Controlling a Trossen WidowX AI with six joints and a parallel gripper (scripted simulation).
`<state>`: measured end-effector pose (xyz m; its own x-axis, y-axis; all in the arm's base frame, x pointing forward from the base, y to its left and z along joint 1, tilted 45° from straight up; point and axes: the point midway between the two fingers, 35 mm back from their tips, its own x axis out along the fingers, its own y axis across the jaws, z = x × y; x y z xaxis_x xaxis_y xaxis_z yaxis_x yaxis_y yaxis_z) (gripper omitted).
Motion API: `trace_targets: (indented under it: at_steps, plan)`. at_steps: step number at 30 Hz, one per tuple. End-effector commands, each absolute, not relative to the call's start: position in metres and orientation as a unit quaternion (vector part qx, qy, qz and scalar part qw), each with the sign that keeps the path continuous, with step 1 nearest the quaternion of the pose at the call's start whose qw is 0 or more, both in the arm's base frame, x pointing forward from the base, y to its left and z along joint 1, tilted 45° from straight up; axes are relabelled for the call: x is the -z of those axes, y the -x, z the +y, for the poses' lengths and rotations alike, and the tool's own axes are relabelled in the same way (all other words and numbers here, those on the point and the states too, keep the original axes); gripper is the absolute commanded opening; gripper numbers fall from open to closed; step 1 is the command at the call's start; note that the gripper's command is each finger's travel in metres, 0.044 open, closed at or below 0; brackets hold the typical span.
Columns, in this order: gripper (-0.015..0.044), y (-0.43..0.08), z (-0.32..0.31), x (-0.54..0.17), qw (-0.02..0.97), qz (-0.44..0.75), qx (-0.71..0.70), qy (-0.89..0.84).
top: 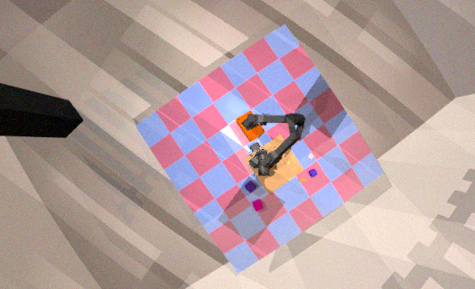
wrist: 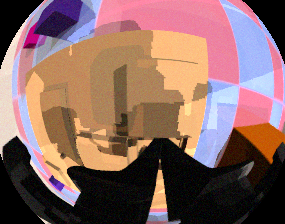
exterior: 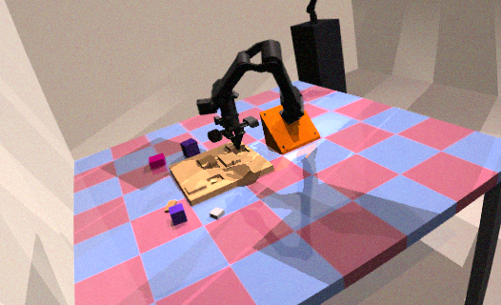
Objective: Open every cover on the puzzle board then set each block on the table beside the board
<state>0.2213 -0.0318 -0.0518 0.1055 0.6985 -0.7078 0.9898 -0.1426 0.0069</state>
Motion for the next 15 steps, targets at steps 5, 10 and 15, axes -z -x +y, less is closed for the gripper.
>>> trace_targets:
  at_steps: [5,10,15]
  plan:
    - [0.0000,-0.2194,-0.0398,0.0599,0.256,0.604,0.289,-0.698]
    - [0.0000,-0.2181,-0.0430,0.0636,0.256,0.604,0.288,-0.698]
    - [0.0000,-0.2178,-0.0461,0.0626,0.256,0.604,0.289,-0.698]
